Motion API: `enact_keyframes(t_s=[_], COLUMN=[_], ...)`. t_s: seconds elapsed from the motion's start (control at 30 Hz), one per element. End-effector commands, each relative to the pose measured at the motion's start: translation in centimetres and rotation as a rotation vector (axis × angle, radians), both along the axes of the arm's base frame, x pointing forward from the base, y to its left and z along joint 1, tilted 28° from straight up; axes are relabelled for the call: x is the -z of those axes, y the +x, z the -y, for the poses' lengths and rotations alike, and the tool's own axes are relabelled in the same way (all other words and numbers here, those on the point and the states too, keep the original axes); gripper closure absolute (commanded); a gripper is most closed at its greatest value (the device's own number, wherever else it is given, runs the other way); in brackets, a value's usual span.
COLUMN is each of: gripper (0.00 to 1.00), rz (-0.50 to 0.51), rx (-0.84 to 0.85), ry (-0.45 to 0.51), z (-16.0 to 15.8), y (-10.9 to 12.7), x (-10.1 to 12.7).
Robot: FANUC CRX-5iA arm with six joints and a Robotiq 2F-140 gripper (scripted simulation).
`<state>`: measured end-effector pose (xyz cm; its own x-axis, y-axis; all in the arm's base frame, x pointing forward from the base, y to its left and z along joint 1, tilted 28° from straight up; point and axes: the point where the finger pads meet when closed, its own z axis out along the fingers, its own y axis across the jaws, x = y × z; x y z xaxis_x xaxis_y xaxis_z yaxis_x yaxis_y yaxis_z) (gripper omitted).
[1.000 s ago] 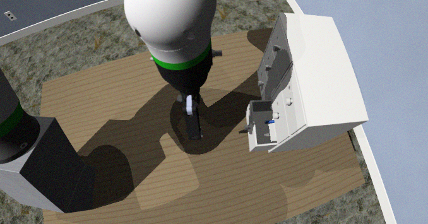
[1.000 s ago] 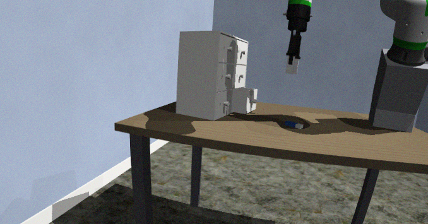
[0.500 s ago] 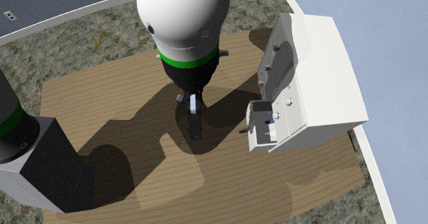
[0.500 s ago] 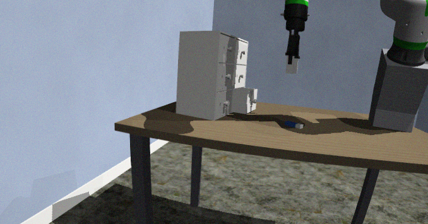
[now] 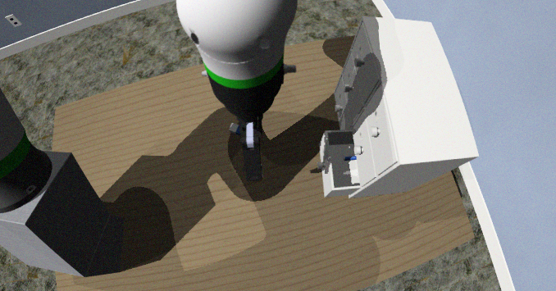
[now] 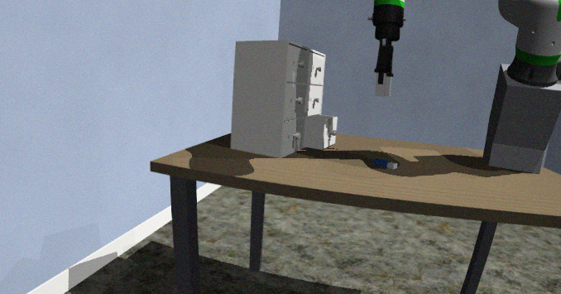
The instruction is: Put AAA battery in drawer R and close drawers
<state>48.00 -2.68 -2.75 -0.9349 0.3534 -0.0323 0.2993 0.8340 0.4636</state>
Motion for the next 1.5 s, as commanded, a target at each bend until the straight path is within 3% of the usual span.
enact_keyframes(t_s=[0.0, 0.17, 0.63, 1.27, 1.47], gripper=[0.00, 0.00, 0.00, 0.00, 0.00], rz=[0.000, 0.000, 0.000, 0.036, 0.156], rx=[0.000, 0.000, 0.000, 0.020, 0.086], ry=[0.000, 0.000, 0.000, -0.013, -0.056], z=[0.1, 0.2, 1.3, 1.4, 1.3], y=[-0.5, -1.7, -9.6, -10.0, -8.4], x=[-0.2, -0.7, -3.8, -3.8, -2.6])
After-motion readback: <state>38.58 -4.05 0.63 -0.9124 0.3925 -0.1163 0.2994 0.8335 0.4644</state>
